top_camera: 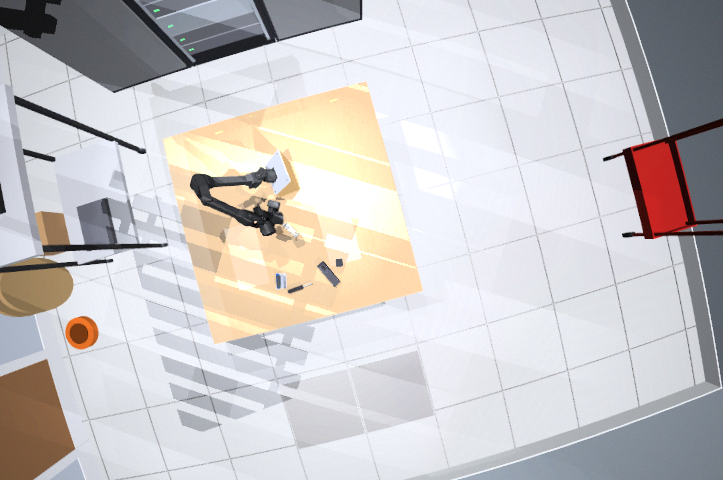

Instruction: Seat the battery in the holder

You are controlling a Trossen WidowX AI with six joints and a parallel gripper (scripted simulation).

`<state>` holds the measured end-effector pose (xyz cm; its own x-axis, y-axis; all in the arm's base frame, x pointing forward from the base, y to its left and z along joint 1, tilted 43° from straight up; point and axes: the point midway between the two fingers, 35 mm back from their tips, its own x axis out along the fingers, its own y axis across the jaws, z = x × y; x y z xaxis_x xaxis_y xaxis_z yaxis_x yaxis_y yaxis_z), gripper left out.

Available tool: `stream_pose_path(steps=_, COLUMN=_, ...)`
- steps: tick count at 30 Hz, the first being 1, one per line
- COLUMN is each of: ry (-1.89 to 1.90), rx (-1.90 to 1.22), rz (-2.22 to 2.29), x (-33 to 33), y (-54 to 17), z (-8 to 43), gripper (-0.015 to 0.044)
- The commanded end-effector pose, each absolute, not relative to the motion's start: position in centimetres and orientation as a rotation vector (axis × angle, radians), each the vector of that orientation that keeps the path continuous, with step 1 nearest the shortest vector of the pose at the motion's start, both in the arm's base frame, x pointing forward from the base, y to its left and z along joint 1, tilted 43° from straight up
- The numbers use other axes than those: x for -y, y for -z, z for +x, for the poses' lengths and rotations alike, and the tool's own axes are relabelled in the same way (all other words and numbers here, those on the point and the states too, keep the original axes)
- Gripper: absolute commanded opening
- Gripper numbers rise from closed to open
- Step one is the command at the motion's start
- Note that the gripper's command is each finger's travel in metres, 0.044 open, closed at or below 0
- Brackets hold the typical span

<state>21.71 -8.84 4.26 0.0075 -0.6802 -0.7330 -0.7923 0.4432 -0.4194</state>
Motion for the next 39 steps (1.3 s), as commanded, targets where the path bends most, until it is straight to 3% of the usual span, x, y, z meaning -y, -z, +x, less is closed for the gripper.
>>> stream_pose_path(steps=1, ry=-0.145, rx=-1.720, rz=-1.288, x=9.3, y=-3.7, z=21.7, gripper=0.0227)
stream_pose_path(steps=22, ry=-0.142, rx=-1.721, rz=-1.291, x=11.5, y=-1.6, z=21.5, gripper=0.0227)
stream_pose_path(steps=27, ry=-0.142, rx=-1.721, rz=-1.291, x=11.5, y=-1.6, z=21.5, gripper=0.0095)
stream_pose_path(steps=32, ry=-0.142, rx=-1.721, rz=-1.291, x=11.5, y=-1.6, z=21.5, gripper=0.0065)
stream_pose_path(steps=39, ry=-0.122, rx=-1.686, rz=-1.294, x=10.9, y=-1.9, z=22.2, gripper=0.0065)
